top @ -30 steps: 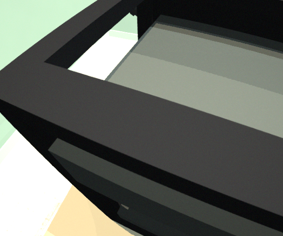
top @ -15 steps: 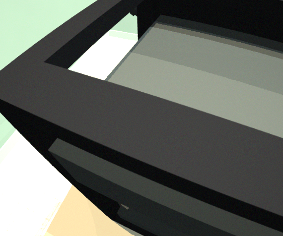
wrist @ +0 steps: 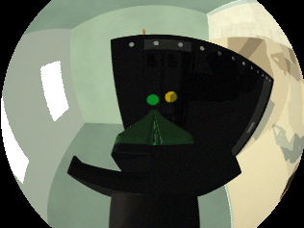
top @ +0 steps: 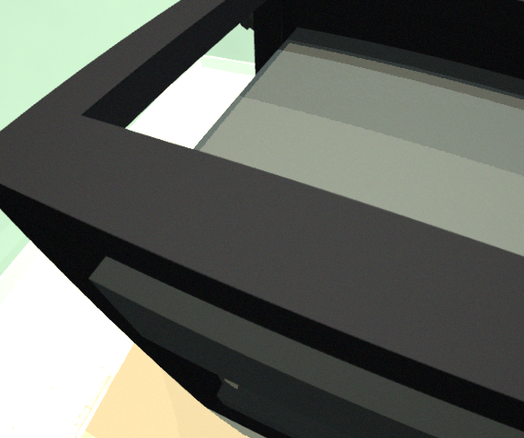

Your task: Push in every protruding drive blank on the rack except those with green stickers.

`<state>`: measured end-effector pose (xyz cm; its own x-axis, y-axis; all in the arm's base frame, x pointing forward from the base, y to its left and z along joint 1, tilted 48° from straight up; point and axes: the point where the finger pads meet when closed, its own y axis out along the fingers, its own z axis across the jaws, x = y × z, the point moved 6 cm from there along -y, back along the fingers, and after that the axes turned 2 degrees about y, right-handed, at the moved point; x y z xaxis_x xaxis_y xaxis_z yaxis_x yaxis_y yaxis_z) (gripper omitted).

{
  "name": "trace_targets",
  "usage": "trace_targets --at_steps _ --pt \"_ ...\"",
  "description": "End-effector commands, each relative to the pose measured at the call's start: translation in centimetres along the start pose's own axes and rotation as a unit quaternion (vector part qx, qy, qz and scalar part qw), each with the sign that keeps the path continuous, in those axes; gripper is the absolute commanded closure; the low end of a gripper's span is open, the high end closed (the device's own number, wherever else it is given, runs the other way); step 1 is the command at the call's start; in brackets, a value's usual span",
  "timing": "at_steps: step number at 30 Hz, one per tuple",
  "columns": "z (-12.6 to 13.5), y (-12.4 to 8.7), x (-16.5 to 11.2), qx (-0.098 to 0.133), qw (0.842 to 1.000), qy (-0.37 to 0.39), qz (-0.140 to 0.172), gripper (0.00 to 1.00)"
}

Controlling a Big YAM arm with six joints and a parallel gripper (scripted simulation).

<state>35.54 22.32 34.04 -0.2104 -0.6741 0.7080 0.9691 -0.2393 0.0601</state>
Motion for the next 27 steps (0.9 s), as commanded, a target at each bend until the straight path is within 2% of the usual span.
trace_targets --at_steps 1,12,22,27 --pt "-0.4 0.1 -0.4 -0.004 1.000 -0.008 0.005 1.00" --pt "-0.2 -0.6 -1.3 0.003 1.000 -0.002 0.006 1.00" --pt "-2.6 -3.3 -7.9 0.004 1.000 -0.007 0.006 1.00" --pt "-3.2 -3.5 -8.9 0.001 1.000 -0.008 0.003 1.00"
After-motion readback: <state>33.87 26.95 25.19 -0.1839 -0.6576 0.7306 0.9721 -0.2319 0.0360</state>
